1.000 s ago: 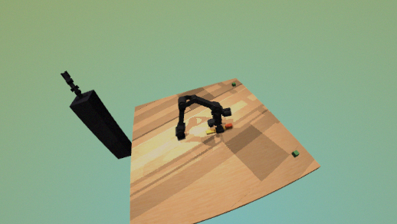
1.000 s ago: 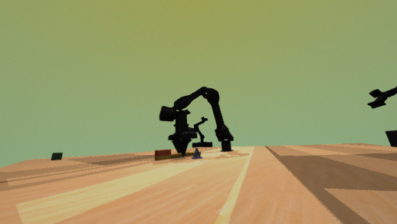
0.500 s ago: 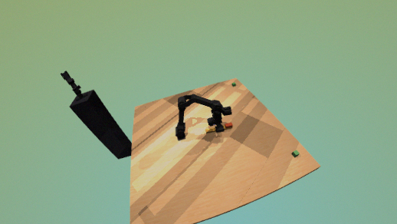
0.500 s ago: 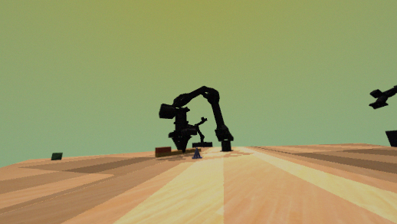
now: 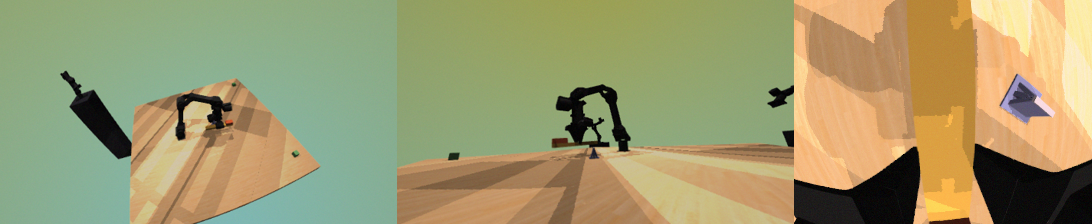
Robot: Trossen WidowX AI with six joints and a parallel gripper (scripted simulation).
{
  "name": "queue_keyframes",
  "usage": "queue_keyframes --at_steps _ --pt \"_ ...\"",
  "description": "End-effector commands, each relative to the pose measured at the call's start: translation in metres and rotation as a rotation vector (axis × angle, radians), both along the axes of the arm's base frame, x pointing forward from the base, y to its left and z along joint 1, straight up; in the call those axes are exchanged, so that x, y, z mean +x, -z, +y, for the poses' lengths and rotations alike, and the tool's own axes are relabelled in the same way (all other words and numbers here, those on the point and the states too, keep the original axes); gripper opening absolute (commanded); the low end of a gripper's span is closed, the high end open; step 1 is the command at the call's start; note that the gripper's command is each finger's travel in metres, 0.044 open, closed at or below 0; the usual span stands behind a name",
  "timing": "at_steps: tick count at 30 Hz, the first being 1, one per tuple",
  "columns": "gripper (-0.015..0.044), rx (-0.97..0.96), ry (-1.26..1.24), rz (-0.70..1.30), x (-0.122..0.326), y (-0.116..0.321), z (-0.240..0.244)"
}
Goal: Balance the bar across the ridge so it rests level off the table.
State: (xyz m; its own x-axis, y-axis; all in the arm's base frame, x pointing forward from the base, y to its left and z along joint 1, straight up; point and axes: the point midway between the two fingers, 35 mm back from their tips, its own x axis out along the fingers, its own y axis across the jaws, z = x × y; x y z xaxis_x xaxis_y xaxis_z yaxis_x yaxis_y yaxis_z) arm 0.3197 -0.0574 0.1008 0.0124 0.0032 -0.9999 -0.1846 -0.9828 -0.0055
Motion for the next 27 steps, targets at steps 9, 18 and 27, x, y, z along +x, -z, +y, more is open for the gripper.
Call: queue_keyframes --at_steps 9,18,27 --pt "0.0 -0.004 -0.004 -0.016 -0.001 -0.036 0.0" --pt "0.0 -0.002 0.079 -0.015 -0.005 -0.04 0.017" --pt "0.0 0.003 0.248 -0.014 -0.014 -0.04 0.051"
